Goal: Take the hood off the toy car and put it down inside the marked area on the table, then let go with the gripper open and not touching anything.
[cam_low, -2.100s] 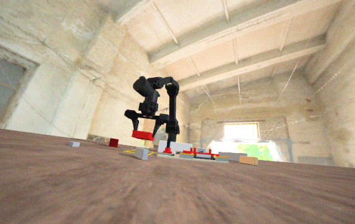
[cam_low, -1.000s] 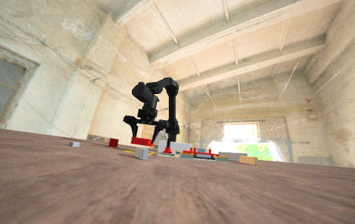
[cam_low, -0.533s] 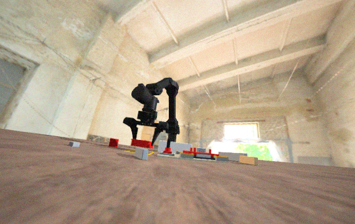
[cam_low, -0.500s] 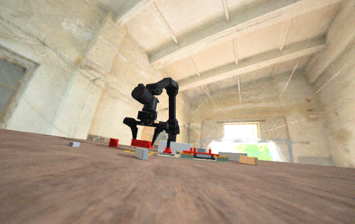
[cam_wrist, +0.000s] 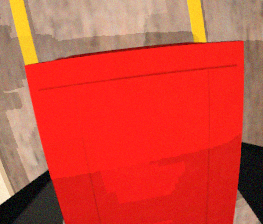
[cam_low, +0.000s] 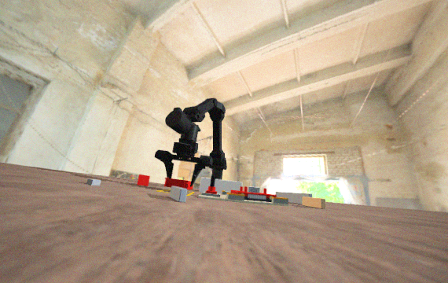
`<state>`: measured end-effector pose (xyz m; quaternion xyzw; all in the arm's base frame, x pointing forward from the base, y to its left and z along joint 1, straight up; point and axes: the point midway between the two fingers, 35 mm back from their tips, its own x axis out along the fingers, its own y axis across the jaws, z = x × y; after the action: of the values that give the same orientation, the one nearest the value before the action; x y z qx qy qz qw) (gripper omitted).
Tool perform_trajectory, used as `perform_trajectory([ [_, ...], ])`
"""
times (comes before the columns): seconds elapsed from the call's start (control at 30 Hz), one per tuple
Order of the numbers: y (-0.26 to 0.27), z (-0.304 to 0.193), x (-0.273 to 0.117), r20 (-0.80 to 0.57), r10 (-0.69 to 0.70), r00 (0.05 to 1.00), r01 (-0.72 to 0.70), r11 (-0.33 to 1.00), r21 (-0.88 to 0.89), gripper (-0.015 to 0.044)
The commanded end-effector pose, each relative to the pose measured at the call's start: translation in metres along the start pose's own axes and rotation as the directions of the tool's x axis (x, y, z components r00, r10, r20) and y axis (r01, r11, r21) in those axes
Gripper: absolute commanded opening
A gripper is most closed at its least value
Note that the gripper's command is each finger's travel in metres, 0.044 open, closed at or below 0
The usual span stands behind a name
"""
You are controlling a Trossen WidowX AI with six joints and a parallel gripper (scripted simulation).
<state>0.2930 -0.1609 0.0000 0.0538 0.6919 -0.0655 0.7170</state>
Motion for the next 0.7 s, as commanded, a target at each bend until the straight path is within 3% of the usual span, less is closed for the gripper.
perform_trajectory([
  [0.0,0.0004,-0.0005,0.0037,-0.003,0.003,1.000,-0.003,1.000,-0.006,0.0000],
  [0.67,0.0005,-0.0009,0.0131,-0.003,0.003,1.000,-0.003,1.000,-0.006,0.0000],
])
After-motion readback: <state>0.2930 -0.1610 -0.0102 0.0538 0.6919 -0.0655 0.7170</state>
